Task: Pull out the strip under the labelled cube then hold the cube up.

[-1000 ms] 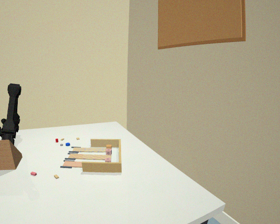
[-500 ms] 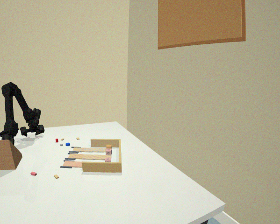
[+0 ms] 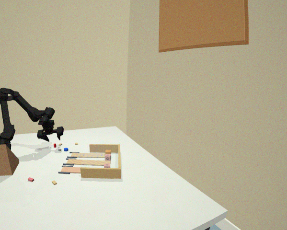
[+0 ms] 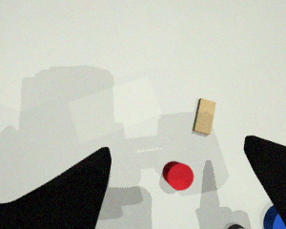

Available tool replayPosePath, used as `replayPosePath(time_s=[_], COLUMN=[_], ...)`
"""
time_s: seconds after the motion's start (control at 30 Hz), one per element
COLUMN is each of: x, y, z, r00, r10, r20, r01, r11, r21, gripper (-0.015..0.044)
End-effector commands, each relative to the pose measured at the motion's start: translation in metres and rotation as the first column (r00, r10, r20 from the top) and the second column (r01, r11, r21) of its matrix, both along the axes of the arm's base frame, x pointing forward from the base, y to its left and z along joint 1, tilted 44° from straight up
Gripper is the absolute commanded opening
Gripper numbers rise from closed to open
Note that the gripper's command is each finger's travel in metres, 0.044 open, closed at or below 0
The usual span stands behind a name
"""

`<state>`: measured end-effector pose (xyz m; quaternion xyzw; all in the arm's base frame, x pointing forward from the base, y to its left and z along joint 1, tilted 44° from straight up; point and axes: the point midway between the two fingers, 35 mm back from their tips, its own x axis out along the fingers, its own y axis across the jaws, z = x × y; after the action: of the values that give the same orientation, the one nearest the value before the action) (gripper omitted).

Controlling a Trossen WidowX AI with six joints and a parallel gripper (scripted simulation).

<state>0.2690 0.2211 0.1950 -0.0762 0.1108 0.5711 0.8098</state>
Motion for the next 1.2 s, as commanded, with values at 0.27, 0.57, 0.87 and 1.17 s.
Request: replayPosePath(time_s=[0.27, 0.57, 0.87, 1.17], x=[0.059, 0.037, 0.029, 0.029], y=[-0.173, -0.299, -0.317, -0.317], z=[-0.054, -0.087, -0.092, -0.092], r00=[0.765, 0.392, 0.330, 0.330], r10=[-0.503, -0.633, -0.627, -0.627], r20=[-0.402, -0.668, -0.705, -0.705], r01=[0.562, 0.873, 0.908, 0.908], r11=[0.826, 0.484, 0.415, 0.415], r21=[0.036, 0.055, 0.056, 0.056], gripper=[0.0400, 0.0400, 0.0400, 0.0400])
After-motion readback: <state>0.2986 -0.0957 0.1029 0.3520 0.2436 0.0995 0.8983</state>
